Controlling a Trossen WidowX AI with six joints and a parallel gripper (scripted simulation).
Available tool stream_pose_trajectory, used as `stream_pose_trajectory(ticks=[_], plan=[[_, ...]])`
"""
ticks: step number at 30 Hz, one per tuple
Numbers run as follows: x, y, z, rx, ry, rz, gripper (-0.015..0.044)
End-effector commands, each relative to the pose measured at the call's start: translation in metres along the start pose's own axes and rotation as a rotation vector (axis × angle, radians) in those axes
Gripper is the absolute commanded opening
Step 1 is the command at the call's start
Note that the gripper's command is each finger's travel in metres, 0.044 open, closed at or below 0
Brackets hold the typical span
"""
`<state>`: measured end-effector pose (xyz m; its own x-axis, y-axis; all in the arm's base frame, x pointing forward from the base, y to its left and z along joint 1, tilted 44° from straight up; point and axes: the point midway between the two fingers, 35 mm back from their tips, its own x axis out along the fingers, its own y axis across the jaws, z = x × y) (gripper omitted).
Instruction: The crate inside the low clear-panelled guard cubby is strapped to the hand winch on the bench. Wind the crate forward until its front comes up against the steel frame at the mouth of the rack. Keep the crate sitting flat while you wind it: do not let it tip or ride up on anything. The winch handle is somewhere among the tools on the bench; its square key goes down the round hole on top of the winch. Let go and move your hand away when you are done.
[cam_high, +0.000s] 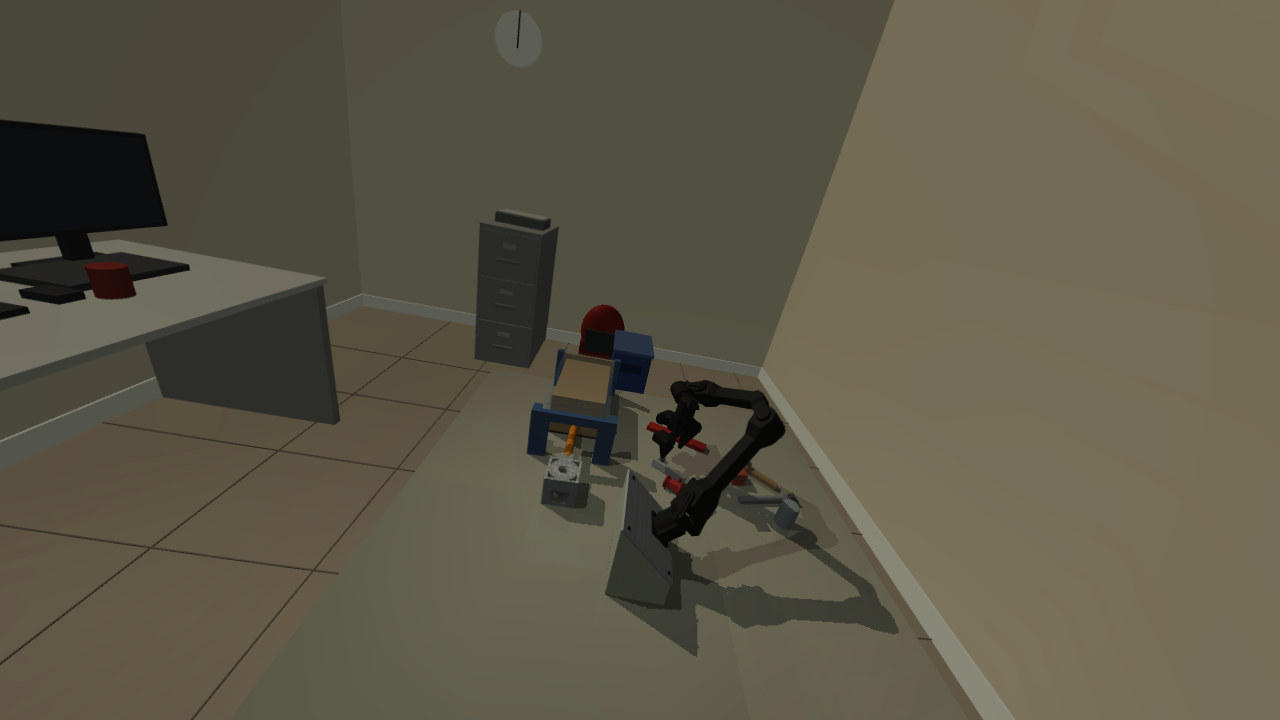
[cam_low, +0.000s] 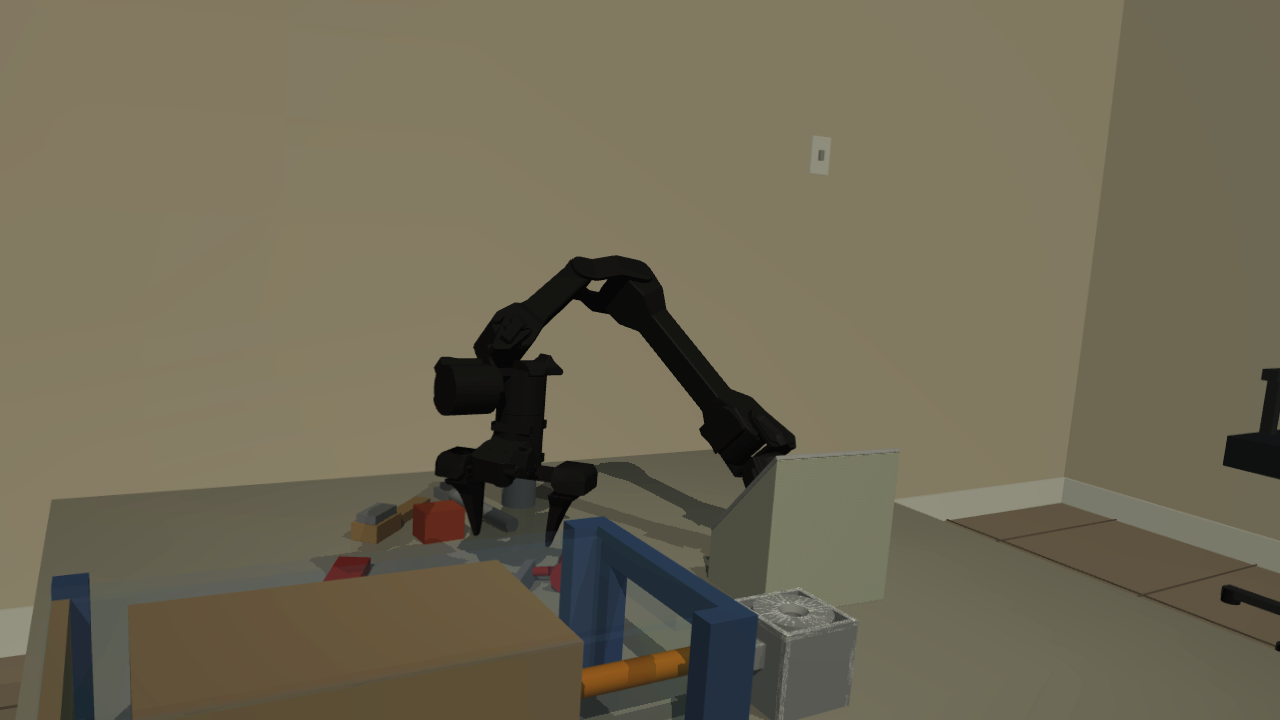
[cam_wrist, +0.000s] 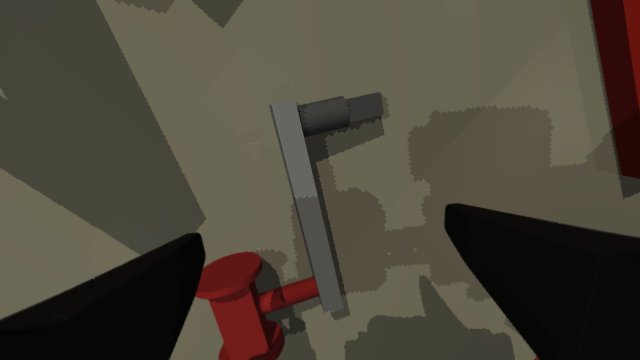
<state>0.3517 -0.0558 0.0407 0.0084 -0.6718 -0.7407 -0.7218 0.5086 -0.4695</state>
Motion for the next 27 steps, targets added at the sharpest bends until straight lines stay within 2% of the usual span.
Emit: stream_pose_trajectory(ticks=[1, 9, 19, 27], plan=[[0.009, 0.005, -0.009, -0.121, 0.049, 0.005, 0.0440], [0.010, 0.005, -0.009, -0.121, 0.049, 0.005, 0.0440], [0.051, 0.007, -0.016, -0.121, 0.050, 0.004, 0.0440], [0.058, 0.007, -0.016, -0.121, 0.051, 0.003, 0.0440]])
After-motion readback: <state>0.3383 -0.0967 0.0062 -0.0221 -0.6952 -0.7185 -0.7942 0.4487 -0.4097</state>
